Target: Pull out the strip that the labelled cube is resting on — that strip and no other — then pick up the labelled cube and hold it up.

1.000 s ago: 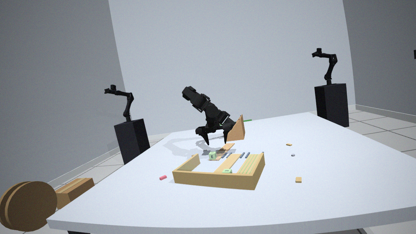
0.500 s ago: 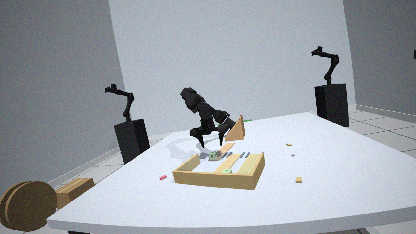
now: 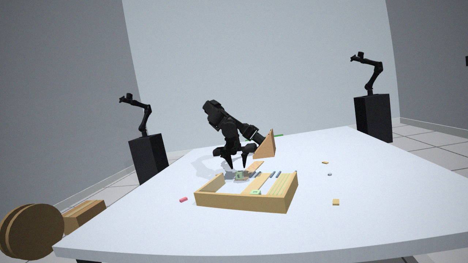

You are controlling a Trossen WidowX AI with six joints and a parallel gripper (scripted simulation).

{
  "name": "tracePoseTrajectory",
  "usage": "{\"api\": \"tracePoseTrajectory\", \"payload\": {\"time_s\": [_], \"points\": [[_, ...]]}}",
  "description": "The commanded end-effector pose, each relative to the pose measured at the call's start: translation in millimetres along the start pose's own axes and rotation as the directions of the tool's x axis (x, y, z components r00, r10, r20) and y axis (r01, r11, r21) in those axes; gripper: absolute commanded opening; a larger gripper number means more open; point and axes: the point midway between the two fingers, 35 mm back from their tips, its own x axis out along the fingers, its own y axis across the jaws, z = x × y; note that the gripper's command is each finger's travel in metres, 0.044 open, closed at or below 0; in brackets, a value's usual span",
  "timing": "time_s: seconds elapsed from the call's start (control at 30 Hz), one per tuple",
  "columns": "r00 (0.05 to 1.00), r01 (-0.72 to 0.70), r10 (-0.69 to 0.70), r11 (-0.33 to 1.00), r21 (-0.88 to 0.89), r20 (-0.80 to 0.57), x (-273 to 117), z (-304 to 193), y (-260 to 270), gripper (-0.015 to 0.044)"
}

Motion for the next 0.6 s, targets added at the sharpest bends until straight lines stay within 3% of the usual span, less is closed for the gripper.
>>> {"api": "tracePoseTrajectory", "payload": {"time_s": [0.0, 0.57], "points": [[1.000, 0.003, -0.003, 1.000, -0.007, 0.003, 7, 1, 0, 0.0250], [1.000, 0.005, -0.005, 1.000, -0.007, 0.003, 35, 0, -1, 0.0250]]}}
